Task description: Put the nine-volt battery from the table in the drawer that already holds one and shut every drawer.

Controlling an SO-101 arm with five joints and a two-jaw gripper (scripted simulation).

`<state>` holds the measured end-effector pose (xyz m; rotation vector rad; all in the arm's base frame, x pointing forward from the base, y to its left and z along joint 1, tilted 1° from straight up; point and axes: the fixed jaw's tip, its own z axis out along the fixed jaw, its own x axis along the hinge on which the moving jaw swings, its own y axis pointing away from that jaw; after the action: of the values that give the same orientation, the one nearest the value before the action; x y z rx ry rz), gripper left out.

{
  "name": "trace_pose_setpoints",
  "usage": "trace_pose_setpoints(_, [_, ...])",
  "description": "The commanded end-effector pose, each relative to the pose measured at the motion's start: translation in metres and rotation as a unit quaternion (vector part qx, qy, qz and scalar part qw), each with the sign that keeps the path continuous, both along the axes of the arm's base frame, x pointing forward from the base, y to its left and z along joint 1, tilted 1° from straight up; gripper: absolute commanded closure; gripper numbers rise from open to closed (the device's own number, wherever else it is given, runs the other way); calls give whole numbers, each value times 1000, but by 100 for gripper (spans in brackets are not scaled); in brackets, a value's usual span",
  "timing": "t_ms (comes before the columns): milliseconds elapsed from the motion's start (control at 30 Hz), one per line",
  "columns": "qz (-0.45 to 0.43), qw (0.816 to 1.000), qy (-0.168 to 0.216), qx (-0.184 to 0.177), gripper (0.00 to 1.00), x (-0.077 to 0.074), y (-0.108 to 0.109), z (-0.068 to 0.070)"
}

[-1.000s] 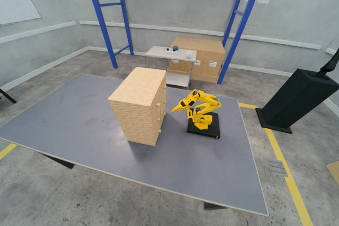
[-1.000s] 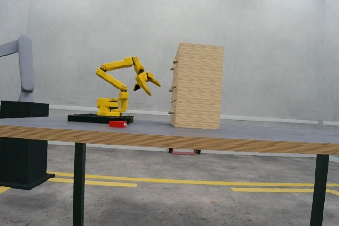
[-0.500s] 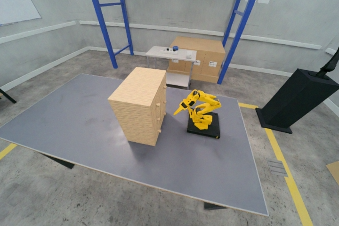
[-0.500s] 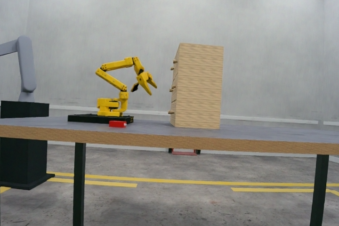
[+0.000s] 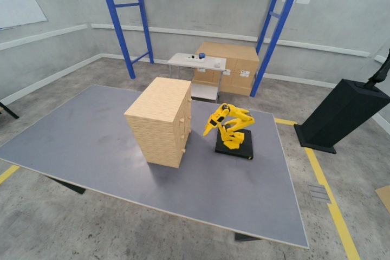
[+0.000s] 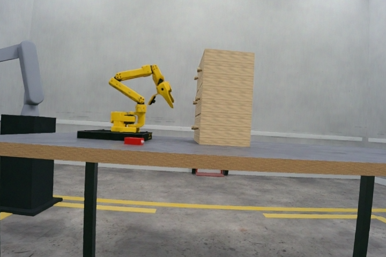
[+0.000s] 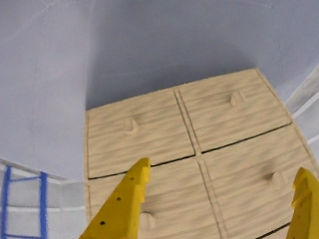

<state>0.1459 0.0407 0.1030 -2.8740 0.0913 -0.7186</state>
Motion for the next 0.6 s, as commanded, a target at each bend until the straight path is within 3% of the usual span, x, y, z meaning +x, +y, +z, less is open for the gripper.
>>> trace_pose_setpoints(0, [49,999,-2,-24,50,-2,1,-2])
trace_pose_setpoints(400, [157,984,-21,-80,50,-1,3,-1])
trace_pose_setpoints(567, [157,984,-21,-80,50,-1,3,-1])
